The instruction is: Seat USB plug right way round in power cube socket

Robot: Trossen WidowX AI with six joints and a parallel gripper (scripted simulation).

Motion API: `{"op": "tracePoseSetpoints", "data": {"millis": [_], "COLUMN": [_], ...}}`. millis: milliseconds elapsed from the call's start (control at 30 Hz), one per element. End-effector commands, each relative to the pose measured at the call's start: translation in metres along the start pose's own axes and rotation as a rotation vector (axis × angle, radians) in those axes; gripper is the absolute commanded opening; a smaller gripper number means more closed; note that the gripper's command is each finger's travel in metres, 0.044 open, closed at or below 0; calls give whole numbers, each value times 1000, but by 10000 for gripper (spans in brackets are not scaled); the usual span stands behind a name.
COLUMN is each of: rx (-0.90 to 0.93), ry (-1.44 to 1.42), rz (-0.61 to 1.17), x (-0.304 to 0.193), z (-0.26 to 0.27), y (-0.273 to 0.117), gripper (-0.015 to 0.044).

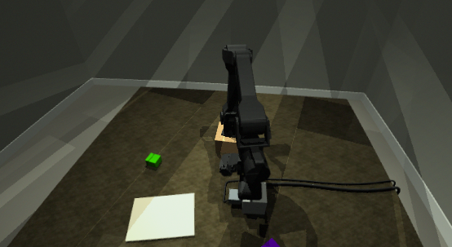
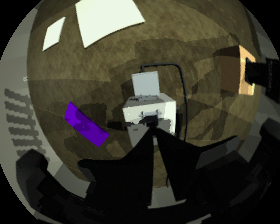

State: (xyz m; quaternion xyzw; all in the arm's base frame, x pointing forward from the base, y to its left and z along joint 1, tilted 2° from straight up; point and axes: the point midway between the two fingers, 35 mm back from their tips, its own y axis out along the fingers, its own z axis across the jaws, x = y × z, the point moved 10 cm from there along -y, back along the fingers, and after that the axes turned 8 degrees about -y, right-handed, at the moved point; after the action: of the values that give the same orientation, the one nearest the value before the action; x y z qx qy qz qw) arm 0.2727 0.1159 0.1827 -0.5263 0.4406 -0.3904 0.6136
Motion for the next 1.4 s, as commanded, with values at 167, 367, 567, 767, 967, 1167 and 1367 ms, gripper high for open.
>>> {"op": "tracePoseSetpoints", "data": {"millis": [167, 367, 567, 767, 967, 1167, 1367], "rx": [0, 0, 0, 0, 0, 0, 0], "ry": [-4, -4, -4, -4, -4, -4, -4], "rz": [2, 2, 2, 2, 2, 2, 2], "x": [0, 0, 0, 0, 0, 0, 0], "z": [0, 0, 0, 0, 0, 0, 0], "y": [2, 3, 3, 4, 5, 5, 5], "gripper": [0, 0, 0, 0, 0, 0, 0]}}
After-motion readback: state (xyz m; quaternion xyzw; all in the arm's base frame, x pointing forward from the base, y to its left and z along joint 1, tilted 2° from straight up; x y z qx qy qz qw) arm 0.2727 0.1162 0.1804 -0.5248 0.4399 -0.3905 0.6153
